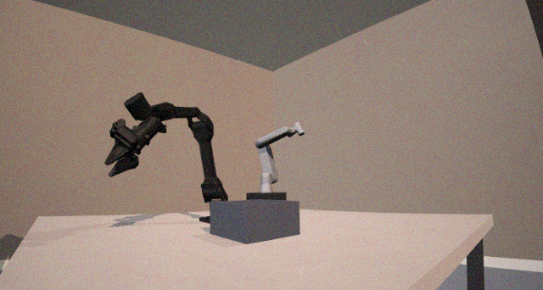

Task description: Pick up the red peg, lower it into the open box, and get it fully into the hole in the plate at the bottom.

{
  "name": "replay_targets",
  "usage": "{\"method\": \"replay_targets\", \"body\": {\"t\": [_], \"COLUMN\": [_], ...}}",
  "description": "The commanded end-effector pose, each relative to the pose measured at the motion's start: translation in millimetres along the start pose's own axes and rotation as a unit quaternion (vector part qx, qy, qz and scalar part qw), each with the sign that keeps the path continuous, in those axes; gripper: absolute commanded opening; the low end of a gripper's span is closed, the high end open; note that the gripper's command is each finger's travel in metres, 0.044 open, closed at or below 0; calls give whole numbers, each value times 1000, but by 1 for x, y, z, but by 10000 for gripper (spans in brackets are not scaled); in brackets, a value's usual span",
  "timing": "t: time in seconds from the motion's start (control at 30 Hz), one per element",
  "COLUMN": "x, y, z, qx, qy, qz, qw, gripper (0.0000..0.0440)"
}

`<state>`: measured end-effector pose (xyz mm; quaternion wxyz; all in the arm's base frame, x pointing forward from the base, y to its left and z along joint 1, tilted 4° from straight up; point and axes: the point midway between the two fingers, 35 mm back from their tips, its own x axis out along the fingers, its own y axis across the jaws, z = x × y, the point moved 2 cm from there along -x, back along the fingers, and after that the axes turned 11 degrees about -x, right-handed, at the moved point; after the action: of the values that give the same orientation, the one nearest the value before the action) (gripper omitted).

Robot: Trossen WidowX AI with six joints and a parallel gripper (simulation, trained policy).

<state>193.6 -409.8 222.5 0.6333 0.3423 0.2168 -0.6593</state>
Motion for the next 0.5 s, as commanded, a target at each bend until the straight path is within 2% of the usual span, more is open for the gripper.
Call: {"method": "replay_targets", "body": {"t": [0.0,0.23,0.47], "x": [-29,-77,-129], "y": [31,69,90], "z": [-36,-97,-159], "qx": [-45,-122,-201], "qy": [23,62,100], "qz": [19,56,92], "qw": [999,989,970], "gripper": [440,440,440]}}
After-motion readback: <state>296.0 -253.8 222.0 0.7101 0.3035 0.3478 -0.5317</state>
